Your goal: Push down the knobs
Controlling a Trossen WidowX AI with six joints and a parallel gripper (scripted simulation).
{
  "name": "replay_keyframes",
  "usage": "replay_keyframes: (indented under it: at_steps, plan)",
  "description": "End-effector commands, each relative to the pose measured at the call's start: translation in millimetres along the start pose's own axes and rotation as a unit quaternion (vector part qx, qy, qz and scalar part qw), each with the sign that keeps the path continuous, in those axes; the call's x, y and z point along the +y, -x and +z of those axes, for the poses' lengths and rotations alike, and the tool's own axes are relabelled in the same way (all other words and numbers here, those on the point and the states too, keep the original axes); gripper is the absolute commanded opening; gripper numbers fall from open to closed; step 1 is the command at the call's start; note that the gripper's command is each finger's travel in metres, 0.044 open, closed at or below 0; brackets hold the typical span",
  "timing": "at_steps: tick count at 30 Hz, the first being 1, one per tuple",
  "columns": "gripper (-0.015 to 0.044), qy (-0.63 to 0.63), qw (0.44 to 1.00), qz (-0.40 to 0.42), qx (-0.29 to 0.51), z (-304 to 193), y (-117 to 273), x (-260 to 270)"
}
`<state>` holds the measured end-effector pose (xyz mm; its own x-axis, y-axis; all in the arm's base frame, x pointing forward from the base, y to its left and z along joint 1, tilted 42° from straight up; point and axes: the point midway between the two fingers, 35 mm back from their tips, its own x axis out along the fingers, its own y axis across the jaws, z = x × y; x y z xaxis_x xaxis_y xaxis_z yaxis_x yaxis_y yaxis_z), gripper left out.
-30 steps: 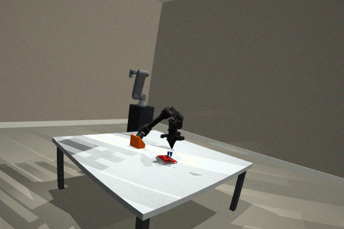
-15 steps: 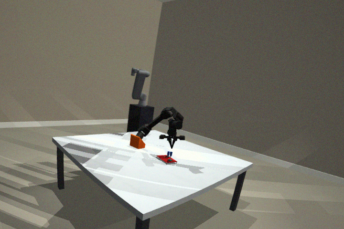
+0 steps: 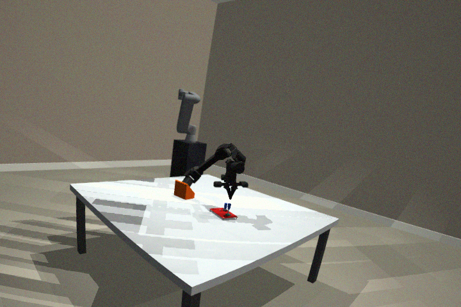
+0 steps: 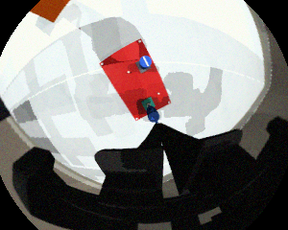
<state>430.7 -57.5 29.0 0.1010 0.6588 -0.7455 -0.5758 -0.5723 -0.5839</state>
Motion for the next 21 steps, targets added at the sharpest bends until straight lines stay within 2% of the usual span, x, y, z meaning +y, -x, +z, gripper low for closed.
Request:
replay_keyframes:
  at_steps: [1, 21]
  plan:
    - [0.0, 0.005, 1.0, 0.001, 0.0, 0, -2, 0]
    - [0.0, 0.005, 1.0, 0.001, 0.0, 2, -20, 2]
